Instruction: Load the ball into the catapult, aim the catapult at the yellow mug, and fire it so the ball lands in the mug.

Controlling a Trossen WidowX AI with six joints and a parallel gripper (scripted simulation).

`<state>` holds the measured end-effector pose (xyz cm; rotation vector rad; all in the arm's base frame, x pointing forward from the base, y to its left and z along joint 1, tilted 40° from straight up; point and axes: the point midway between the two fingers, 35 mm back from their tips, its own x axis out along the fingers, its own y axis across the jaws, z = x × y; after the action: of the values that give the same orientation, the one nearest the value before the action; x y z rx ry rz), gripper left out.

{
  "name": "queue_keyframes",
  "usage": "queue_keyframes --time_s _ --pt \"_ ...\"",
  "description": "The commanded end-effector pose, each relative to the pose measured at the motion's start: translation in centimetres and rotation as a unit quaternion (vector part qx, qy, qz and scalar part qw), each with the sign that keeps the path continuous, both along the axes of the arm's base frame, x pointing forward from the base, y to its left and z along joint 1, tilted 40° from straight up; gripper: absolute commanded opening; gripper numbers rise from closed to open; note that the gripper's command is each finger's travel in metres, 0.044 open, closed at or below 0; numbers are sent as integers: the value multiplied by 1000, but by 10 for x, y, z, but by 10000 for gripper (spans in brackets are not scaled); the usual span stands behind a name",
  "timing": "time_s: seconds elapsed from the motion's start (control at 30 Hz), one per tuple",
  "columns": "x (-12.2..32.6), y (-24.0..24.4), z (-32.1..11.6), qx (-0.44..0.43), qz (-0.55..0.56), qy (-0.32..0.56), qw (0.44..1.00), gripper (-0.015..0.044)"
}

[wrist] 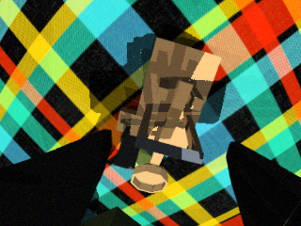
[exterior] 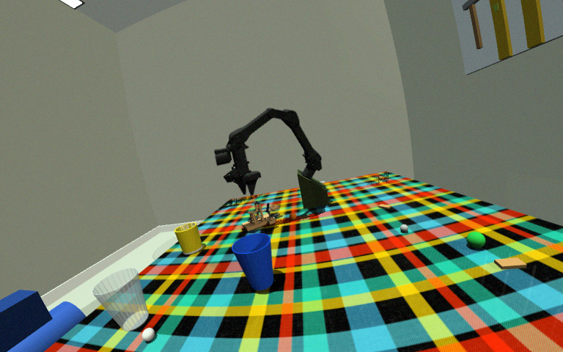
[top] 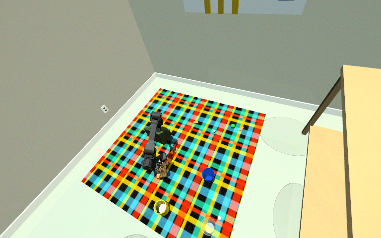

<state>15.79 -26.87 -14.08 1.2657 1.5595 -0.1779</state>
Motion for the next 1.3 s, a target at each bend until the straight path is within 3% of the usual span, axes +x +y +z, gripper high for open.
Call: queue_keyframes --time_s 0.0,0.63,1.27 --pt "6 10 3 -10 50 -43 998 300" --pt "24 62 11 -52 293 -229 927 300" --pt "33 117 22 -88 508 -401 757 300"
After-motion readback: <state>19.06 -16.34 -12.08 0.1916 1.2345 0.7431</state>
